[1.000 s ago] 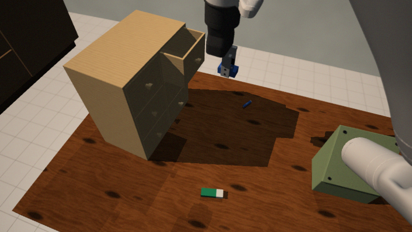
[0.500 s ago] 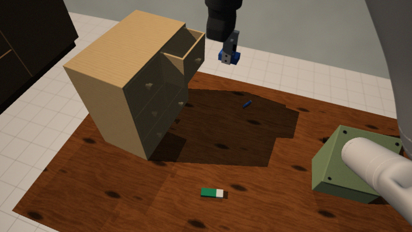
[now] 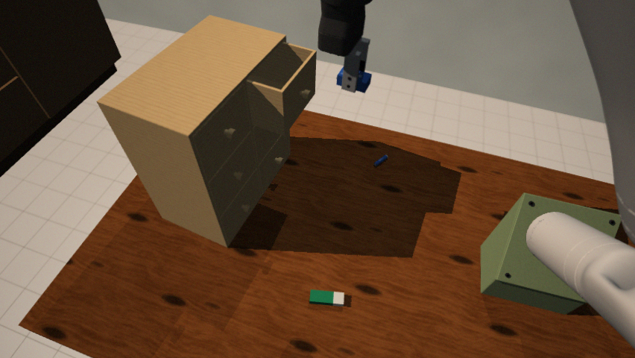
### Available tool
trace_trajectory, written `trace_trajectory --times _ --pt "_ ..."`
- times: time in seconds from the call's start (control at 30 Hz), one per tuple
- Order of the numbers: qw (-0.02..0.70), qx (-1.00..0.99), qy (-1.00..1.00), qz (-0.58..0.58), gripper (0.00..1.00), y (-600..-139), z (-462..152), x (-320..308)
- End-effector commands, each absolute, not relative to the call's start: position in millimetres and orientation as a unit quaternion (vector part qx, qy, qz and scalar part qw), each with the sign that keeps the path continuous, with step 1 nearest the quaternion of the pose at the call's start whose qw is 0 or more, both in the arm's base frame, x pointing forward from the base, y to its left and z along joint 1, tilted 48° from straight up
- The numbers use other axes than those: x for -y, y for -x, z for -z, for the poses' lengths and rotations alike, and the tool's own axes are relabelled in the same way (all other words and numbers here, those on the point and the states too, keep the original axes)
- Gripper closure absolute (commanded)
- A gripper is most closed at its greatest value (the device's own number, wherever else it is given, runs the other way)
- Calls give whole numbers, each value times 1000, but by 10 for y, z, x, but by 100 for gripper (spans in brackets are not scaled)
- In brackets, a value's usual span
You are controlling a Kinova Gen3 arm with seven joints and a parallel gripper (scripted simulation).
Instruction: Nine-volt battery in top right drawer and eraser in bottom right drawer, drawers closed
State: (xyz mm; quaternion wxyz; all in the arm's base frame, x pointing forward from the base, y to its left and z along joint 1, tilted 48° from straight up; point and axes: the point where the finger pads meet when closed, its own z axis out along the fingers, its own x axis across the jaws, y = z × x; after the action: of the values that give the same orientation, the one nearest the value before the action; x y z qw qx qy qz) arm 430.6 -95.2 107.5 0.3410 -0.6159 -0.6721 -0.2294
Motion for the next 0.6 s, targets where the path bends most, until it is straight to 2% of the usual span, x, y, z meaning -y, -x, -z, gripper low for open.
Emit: trace_trajectory --times 0.0,0.57 --pt "340 672 617 230 49 -4311 -1080 966" --pt "331 669 621 241 49 -4311 -1080 963"
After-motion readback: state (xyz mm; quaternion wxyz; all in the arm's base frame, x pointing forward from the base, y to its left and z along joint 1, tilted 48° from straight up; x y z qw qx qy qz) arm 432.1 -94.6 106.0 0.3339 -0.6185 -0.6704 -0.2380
